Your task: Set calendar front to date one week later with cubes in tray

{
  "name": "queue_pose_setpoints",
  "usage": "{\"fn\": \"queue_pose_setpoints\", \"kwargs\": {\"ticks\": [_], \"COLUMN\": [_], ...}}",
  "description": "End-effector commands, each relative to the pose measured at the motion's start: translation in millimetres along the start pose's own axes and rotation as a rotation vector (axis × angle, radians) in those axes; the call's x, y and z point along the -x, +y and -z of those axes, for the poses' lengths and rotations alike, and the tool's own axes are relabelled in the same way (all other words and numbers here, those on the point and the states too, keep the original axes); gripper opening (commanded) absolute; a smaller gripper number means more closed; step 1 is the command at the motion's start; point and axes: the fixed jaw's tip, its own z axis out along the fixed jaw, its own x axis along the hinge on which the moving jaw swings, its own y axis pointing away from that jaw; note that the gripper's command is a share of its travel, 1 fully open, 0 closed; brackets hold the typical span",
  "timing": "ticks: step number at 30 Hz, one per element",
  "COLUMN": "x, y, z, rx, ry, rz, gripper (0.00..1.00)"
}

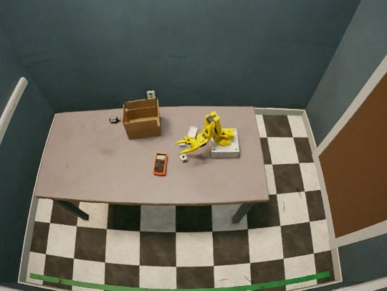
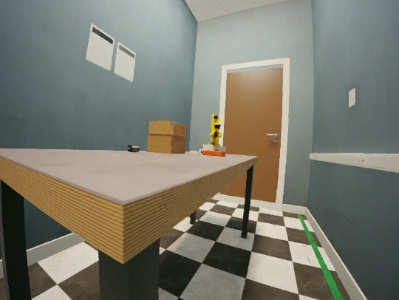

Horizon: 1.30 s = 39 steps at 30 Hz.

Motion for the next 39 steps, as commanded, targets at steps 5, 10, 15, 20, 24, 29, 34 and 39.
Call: {"fn": "queue_pose_setpoints", "kwargs": {"ticks": [5,10,15,20,24,29,34,39], "x": [-8.0,-8.1,-6.6,-4.9,-2.8,0.1,2.1,4.8], "y": [2.1,3.0,3.2,3.5,3.7,4.0,4.3,4.5], "z": [-33.7,-38.8,-38.7,-39.5,-38.3,-36.0,-34.7,-31.5], "rx": [0.004,0.005,0.004,0.004,0.004,0.003,0.003,0.003], "ry": [0.199,0.259,0.280,0.312,0.334,0.360,0.385,0.411], "rz": [-0.001,-0.003,-0.004,-0.004,-0.004,-0.004,-0.004,-0.003], "gripper": [0.35,0.35,0.35,0.35,0.35,0.35,0.35,0.35]}}
